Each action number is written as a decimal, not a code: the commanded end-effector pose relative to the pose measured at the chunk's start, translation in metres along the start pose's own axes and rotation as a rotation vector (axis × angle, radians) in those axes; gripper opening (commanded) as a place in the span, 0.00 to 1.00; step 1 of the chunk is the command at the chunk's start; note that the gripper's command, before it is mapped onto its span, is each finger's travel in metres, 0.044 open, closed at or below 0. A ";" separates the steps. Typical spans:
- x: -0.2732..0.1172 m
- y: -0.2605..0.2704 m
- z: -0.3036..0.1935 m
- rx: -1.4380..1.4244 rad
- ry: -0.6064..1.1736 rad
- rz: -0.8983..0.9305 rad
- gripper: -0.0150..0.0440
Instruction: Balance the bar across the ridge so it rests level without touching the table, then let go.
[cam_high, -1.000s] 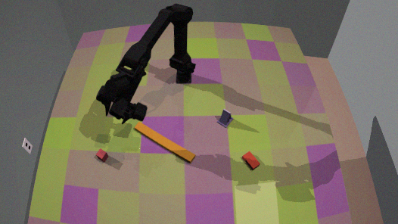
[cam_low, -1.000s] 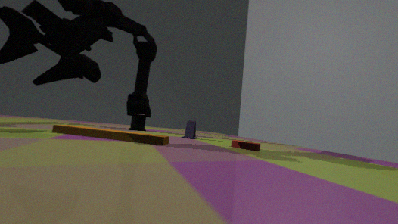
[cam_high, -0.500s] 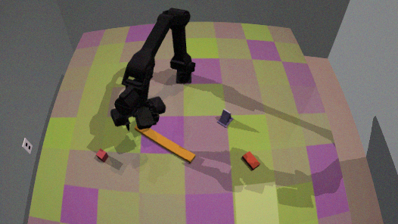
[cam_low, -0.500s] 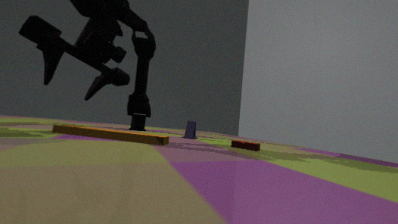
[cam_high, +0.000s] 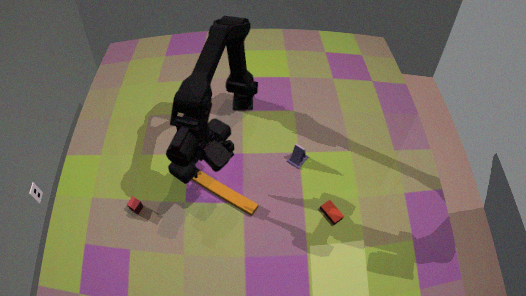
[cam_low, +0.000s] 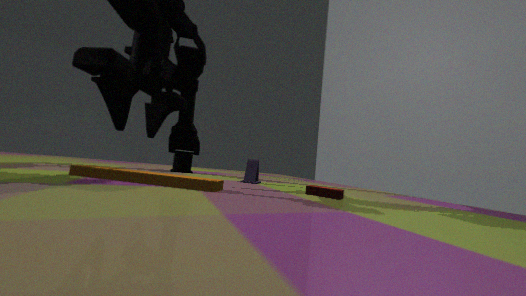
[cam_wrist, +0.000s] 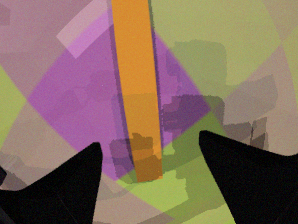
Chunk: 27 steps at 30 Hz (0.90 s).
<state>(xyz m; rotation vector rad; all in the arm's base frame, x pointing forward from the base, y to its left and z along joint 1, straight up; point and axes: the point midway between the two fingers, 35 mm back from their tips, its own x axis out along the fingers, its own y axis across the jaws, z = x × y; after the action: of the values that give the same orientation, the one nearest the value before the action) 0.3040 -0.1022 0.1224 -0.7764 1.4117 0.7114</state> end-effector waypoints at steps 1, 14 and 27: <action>0.002 0.001 0.003 -0.021 -0.005 0.018 0.79; 0.047 0.002 0.003 -0.021 -0.005 0.018 0.79; 0.061 0.002 0.003 -0.021 -0.005 0.018 0.79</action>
<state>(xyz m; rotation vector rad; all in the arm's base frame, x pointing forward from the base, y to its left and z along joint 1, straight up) 0.3081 -0.1017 0.0709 -0.7859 1.4044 0.7244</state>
